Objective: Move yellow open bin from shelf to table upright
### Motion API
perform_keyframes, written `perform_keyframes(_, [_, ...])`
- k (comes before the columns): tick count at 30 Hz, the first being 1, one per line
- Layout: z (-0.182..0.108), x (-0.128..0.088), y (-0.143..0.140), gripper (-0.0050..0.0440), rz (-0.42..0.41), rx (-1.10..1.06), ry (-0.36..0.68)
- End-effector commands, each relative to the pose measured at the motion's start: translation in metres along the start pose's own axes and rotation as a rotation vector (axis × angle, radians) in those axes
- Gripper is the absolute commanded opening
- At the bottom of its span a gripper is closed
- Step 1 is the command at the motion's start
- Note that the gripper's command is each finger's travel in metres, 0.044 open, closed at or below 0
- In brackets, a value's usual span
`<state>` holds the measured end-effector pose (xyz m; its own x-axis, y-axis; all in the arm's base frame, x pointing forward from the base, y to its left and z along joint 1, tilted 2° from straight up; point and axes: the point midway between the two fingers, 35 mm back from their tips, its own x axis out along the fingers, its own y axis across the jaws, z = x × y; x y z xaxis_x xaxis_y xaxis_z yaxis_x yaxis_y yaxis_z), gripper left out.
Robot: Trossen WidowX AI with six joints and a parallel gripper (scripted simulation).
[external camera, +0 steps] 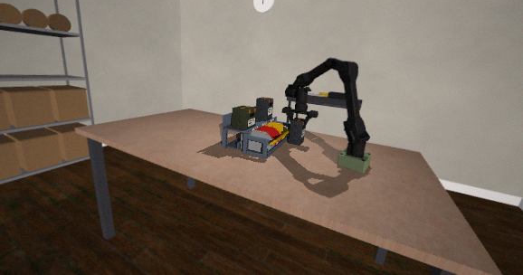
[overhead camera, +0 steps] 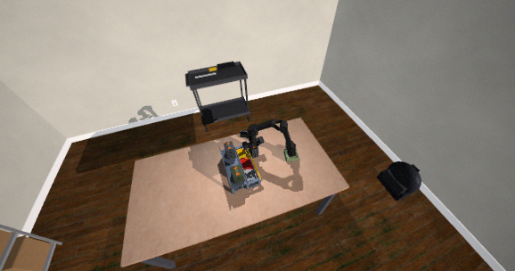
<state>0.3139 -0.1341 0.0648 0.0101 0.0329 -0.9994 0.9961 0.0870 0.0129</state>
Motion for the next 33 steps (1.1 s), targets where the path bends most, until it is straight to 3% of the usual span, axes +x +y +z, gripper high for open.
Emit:
perform_keyframes(1, [0.001,-0.008,0.003,0.0000,0.024,-0.001,-0.013])
perform_keyframes(22, [0.001,-0.008,0.003,0.0000,0.024,-0.001,-0.013])
perform_keyframes(27, [0.001,-0.023,0.003,0.0000,0.022,0.006,-0.004])
perform_keyframes(33, [0.001,-0.023,0.003,0.0000,0.022,0.006,-0.004])
